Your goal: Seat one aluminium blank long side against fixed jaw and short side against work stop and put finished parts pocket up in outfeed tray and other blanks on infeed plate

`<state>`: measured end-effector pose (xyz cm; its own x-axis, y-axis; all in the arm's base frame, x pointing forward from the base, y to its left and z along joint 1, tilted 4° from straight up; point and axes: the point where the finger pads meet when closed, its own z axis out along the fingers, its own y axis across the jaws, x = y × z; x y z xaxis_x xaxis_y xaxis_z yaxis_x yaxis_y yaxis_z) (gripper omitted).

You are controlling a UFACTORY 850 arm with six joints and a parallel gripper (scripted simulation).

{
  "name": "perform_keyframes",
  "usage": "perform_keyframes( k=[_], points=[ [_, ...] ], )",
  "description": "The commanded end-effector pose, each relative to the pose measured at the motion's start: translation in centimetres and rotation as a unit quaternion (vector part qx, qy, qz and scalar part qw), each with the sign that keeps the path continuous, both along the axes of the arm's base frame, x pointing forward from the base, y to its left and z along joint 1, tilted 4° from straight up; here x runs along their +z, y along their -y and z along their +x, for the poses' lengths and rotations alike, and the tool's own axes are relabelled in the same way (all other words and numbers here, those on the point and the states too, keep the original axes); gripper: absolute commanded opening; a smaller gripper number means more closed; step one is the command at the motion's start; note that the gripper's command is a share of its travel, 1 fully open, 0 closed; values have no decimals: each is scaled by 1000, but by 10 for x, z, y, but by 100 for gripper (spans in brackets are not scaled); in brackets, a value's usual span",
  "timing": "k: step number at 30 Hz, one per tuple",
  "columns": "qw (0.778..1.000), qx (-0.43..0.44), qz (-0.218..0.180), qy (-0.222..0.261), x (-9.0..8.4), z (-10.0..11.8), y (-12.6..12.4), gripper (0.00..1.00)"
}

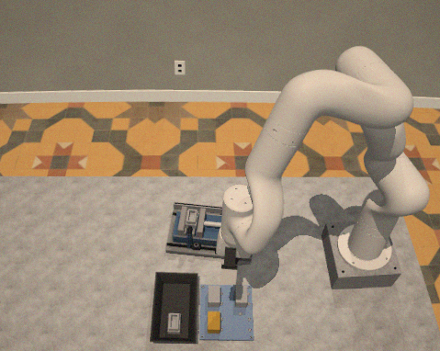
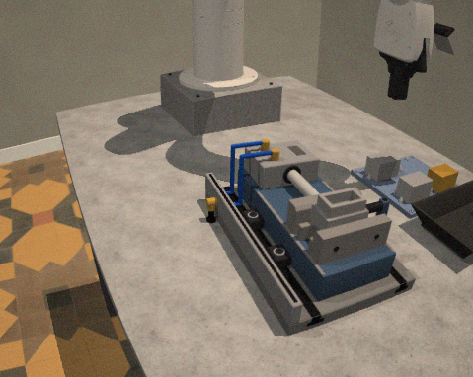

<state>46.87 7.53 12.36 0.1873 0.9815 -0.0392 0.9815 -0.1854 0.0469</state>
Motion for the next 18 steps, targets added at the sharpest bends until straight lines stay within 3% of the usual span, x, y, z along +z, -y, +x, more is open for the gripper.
perform_keyframes(
  k=[1,18],
  points=[
    [1000,0,0,1,0,1,0,0],
    [1000,0,0,1,-21,2,1,0]
  ],
)
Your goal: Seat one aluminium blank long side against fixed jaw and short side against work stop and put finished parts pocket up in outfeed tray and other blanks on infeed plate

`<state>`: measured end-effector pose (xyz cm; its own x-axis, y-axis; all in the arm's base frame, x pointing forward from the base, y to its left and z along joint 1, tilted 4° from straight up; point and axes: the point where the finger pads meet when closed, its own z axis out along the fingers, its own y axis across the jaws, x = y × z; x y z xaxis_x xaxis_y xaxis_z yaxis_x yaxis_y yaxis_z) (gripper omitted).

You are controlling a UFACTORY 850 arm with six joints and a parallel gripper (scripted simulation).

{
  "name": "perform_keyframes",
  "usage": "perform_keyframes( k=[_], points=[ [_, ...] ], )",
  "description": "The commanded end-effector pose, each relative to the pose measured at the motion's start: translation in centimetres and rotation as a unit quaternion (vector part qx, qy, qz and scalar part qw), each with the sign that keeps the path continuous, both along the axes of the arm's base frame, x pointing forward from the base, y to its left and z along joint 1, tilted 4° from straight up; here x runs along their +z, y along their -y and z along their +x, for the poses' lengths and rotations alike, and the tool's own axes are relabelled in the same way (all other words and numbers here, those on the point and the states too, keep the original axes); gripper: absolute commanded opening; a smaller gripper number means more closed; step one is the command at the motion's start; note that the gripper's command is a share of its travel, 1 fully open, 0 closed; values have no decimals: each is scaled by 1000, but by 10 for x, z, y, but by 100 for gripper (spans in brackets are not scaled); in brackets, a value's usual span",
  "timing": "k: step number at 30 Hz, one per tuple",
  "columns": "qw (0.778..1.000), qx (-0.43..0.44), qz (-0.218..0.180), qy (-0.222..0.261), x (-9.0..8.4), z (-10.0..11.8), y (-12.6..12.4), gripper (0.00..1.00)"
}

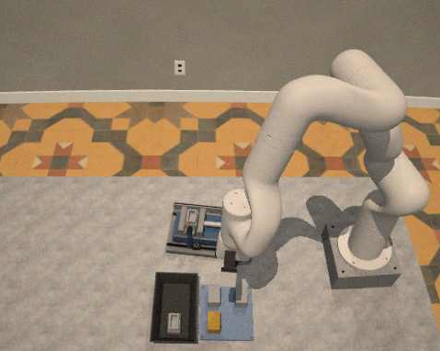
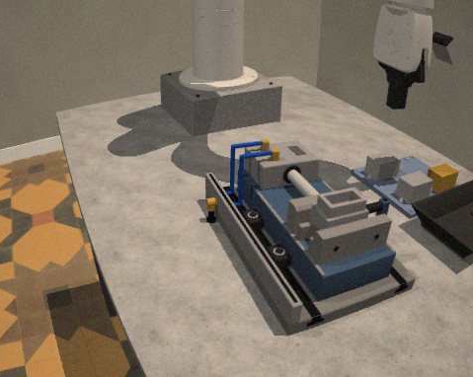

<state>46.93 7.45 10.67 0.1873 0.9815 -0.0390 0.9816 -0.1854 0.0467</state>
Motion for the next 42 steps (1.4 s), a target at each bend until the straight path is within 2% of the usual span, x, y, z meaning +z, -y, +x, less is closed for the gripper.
perform_keyframes(
  k=[1,13,24,42],
  points=[
    [1000,0,0,1,-6,1,0,0],
    [1000,0,0,1,-31,2,1,0],
    [1000,0,0,1,-45,3,2,0],
    [1000,0,0,1,-50,3,2,0]
  ],
)
